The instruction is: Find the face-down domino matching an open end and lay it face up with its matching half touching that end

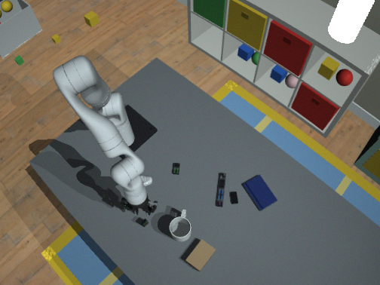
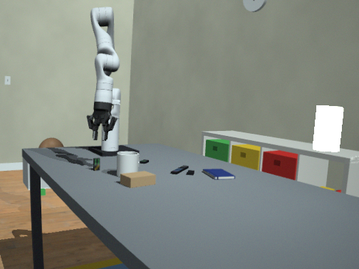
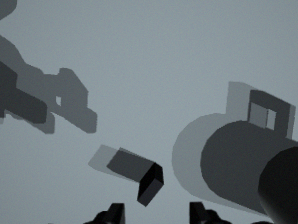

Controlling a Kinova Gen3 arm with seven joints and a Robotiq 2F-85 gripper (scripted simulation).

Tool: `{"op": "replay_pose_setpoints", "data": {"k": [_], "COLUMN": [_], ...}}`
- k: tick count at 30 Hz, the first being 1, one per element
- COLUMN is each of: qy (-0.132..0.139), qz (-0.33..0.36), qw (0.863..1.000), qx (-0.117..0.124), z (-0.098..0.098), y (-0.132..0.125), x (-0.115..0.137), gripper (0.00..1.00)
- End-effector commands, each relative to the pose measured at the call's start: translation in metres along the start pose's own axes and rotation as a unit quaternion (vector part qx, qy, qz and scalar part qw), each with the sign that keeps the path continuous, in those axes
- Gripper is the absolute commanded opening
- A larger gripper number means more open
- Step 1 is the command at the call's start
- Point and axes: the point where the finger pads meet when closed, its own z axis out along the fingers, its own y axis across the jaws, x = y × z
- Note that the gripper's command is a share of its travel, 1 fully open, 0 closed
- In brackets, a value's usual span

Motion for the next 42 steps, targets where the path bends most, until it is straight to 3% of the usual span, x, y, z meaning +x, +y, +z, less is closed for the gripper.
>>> {"op": "replay_pose_setpoints", "data": {"k": [1,42], "qy": [-0.001,0.000], "qz": [-0.001,0.005], "qw": [1.000,1.000], "qx": [0.004,0.004], "z": [-0.0014,-0.0011], "y": [-0.0021,-0.0024], "x": [0.0007,0.0008], "gripper": [0.47,0.47]}}
